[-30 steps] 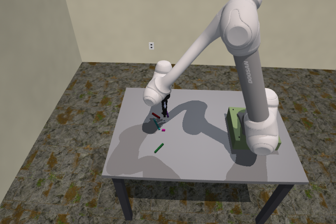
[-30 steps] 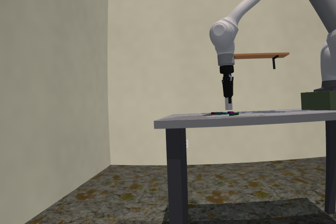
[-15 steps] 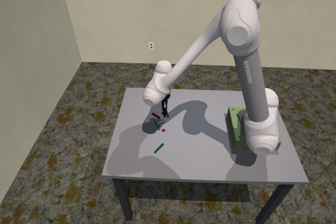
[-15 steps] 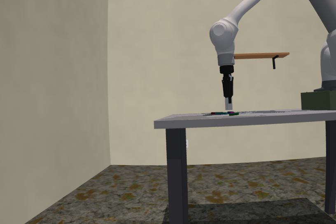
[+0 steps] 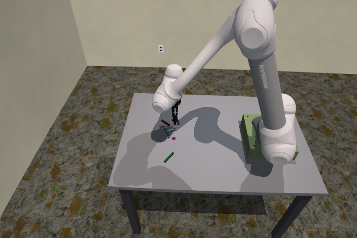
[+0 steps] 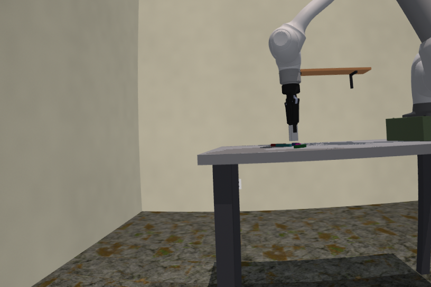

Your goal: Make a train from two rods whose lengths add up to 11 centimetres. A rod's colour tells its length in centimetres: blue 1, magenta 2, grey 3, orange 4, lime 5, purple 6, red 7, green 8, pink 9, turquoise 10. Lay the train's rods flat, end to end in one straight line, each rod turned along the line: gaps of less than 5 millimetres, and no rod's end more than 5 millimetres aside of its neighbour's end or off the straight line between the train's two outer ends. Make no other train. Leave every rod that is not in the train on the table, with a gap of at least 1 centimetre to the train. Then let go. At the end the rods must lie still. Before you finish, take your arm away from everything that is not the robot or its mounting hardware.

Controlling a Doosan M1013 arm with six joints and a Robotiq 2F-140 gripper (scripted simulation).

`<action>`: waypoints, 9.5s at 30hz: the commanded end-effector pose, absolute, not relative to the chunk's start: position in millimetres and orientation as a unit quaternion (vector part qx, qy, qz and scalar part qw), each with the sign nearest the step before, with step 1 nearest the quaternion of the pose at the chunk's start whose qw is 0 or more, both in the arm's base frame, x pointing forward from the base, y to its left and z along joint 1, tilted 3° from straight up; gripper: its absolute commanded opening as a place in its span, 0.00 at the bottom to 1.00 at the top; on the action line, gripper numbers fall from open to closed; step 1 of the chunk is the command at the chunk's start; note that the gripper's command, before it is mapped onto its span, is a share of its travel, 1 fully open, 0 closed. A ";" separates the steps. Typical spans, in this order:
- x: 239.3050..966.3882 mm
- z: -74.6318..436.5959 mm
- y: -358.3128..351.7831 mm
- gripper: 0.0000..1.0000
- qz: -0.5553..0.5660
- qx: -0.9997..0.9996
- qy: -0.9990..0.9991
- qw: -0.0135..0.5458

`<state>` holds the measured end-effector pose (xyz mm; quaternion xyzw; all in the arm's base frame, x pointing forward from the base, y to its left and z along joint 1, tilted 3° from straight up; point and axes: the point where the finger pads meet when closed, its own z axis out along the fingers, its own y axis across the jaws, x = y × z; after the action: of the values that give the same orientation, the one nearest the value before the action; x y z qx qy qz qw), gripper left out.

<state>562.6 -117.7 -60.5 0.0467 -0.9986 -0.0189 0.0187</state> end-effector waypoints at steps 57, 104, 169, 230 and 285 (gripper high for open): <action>561.4 -78.3 -116.3 0.15 -0.019 0.046 -0.999 0.019; 561.3 -78.6 -116.3 0.03 -0.019 0.046 -0.999 0.019; 565.2 21.2 -119.8 0.03 -0.019 0.046 -0.999 0.019; 558.0 27.3 34.3 0.03 -0.014 -0.212 -0.977 0.023; 555.7 -60.4 38.3 0.03 -0.013 -0.212 -0.977 0.023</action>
<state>558.3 36.5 -57.6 -0.2117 -0.9770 -0.0121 0.0214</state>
